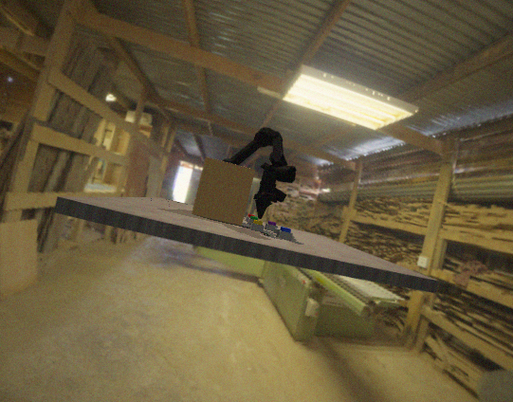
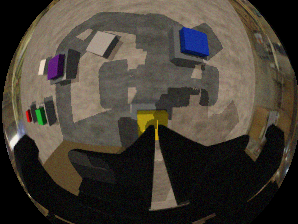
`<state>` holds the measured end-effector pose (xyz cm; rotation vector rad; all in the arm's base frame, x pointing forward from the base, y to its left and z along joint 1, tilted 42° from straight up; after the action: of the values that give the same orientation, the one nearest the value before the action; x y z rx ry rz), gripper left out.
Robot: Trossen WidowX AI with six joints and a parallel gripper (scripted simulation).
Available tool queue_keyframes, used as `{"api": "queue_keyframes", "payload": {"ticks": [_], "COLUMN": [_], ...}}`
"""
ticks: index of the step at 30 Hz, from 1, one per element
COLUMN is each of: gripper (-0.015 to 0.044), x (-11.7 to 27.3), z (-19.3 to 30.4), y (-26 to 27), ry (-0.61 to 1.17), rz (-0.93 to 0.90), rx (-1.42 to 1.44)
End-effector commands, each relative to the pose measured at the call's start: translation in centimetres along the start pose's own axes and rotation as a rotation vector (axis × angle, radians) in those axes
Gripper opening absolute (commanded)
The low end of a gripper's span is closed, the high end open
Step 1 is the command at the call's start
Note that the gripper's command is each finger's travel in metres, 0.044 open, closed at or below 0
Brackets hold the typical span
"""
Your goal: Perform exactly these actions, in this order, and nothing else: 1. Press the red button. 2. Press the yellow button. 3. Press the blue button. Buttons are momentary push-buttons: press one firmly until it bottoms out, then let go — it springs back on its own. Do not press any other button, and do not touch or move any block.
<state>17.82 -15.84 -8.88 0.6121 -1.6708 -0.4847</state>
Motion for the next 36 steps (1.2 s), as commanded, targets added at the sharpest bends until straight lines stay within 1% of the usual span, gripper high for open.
{"api": "queue_keyframes", "payload": {"ticks": [1, 6, 28, 32, 36], "gripper": [0.002, 0.002, 0.002, 0.002, 0.002], "x": [-1.1, -1.8, -1.8, 1.5, 1.7], "z": [0.2, 0.3, 0.3, 0.2, 0.3], "y": [0.1, 0.2, 0.2, 0.1, 0.1], "ry": [0.003, 0.003, 0.003, 0.003, 0.004], "rz": [-0.015, -0.016, -0.016, -0.013, -0.014], "rx": [-0.01, -0.01, -0.01, -0.01, -0.011]}}
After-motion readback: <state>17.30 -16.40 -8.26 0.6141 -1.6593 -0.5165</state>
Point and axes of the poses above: the point midway between the two fingers, 35 mm back from their tips, its own x axis back along the fingers, its own y axis across the jaws, z = x × y, the point moved 7 cm from there along x, back along the fingers, and after that the axes turned 14 degrees about x, right-handed, at the moved point
